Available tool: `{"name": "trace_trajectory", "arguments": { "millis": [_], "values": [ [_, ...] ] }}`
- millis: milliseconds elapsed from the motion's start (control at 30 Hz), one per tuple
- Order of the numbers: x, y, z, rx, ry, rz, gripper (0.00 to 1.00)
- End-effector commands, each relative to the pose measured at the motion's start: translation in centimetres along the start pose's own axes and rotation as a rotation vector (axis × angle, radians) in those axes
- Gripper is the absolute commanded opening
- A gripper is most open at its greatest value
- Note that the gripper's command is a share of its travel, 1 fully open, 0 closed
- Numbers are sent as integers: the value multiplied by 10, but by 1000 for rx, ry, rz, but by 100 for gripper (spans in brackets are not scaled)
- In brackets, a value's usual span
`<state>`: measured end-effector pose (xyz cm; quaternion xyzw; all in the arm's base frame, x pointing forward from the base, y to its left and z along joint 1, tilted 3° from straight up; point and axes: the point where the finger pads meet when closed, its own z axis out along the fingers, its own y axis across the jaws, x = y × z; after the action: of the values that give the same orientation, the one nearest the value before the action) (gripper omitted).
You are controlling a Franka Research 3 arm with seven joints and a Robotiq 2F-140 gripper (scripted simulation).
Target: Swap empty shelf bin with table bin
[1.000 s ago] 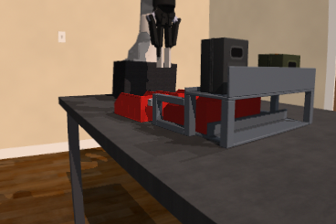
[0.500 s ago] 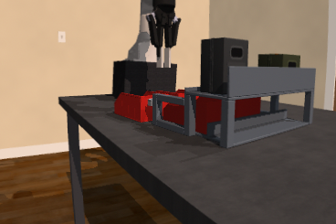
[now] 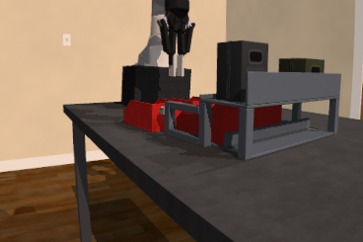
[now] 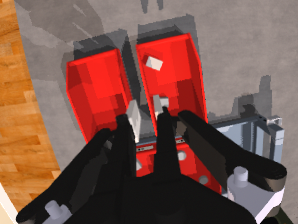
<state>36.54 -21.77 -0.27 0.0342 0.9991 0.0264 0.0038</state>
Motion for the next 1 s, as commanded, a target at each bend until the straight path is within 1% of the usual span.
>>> {"name": "trace_trajectory", "arguments": {
  "millis": [0, 100, 167, 667, 733, 967],
  "values": [
    [-3, 0, 5, 0, -7, 7, 15],
    [-3, 0, 10, 0, -7, 7, 15],
    [-3, 0, 10, 0, -7, 7, 15],
    [-3, 0, 40, 0, -7, 7, 15],
    [-3, 0, 40, 0, -7, 7, 15],
    [-3, 0, 51, 0, -7, 7, 15]
  ]
}}
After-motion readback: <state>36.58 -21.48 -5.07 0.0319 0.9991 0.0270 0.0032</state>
